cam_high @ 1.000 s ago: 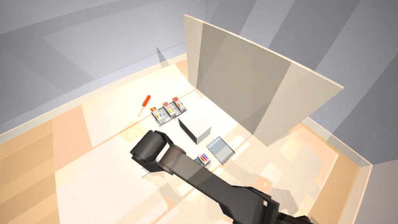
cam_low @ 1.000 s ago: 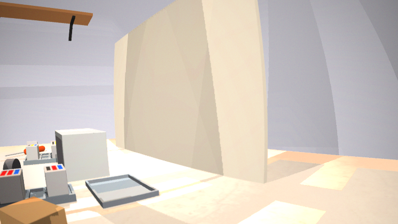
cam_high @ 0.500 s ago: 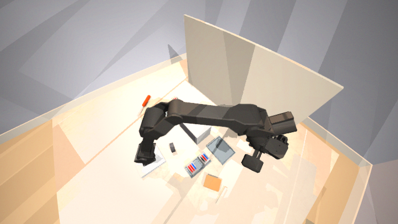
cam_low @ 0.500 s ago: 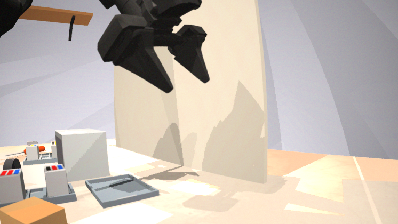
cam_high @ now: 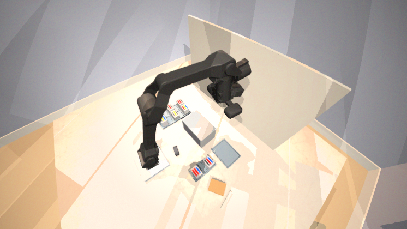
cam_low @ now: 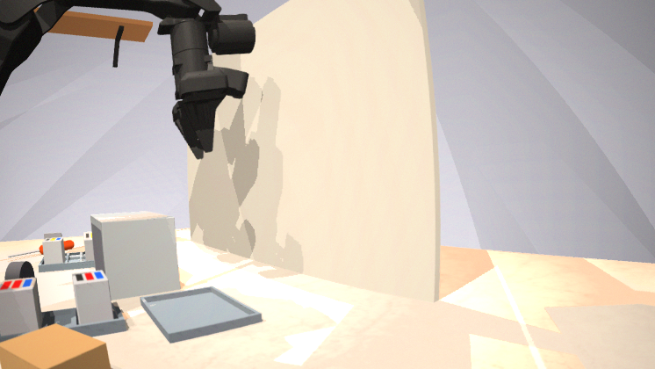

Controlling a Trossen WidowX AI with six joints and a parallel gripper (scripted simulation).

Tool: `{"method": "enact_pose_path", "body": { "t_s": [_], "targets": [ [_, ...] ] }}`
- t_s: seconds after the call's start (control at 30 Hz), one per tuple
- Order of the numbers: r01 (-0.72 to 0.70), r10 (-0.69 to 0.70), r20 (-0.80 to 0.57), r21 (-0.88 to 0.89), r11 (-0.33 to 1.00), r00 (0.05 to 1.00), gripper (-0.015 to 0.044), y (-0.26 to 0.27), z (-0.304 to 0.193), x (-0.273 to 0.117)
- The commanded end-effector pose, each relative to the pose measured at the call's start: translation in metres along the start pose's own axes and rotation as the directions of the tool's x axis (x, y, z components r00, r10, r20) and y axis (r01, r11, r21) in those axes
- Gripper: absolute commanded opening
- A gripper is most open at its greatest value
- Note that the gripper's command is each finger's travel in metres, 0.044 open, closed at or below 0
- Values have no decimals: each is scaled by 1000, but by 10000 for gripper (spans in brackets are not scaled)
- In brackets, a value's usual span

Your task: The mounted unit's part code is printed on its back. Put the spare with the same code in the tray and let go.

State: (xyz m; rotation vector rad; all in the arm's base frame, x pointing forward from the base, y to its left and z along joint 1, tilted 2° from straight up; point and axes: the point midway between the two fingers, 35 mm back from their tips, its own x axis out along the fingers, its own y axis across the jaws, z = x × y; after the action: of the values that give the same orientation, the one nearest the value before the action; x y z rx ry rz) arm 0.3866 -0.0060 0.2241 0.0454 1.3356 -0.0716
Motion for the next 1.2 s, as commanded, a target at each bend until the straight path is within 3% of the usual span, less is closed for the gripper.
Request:
{"method": "enact_pose_path", "body": {
  "t_s": [0.0, 0.63, 0.7, 0.77, 0.9, 1.07, 1.17],
  "targets": [
    [-58, 37, -87, -241, 969, 995, 440, 44, -30, -19],
    [-61, 39, -93, -254, 965, 995, 440, 46, -31, -20],
    [-73, 41, -98, -346, 936, 994, 440, 57, -35, -17],
    [-103, 46, -113, -579, 809, 993, 440, 87, -48, -9],
    [-149, 48, -141, -913, 379, 989, 440, 143, -85, 7],
    [-158, 42, -164, -982, -108, 986, 440, 186, -127, 20],
    [-157, 41, -166, -974, -161, 985, 440, 190, -132, 21]
  ]
}}
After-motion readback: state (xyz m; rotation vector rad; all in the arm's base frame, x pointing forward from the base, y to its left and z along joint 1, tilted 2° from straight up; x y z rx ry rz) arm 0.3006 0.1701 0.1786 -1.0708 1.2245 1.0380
